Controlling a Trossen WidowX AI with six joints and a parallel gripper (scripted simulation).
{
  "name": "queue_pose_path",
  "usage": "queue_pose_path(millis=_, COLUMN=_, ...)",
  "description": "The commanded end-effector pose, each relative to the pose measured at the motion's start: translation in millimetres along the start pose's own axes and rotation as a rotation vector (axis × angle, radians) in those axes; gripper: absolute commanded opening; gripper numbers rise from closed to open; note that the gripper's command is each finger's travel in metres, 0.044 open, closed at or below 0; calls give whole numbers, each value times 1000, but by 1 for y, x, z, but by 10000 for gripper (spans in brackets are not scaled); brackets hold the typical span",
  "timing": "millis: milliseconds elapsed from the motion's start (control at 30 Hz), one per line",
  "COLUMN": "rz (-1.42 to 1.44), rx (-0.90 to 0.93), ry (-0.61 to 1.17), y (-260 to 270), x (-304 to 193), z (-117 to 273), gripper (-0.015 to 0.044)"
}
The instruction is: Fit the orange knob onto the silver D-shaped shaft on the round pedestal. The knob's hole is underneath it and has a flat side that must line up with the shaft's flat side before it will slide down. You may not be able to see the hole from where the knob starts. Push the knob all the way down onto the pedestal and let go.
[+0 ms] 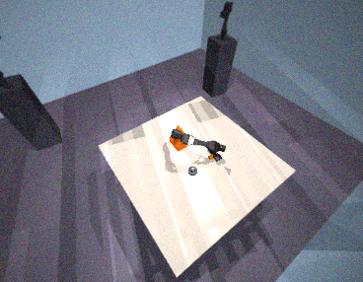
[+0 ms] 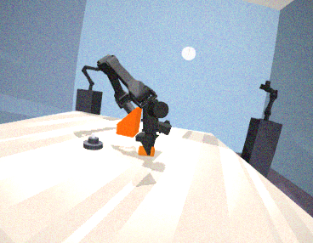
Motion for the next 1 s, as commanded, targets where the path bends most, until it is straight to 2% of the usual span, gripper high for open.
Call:
queue_pose_path(millis=0, rz=1, rx=-17, ry=-68, y=3, x=-10, z=3, gripper=181)
queue_pose_path(millis=967, rz=3, rx=-121, ry=-454, y=19, x=-69, z=5, gripper=181)
Point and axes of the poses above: the point midway between the two fingers, 35 mm back from their tips, its own z axis back along the fingers, its own y axis across the jaws, x = y × z, the point moved 10 cm from there along z, back along the fingers, and after that the axes turned 15 degrees about z, right-handed, at the moved point
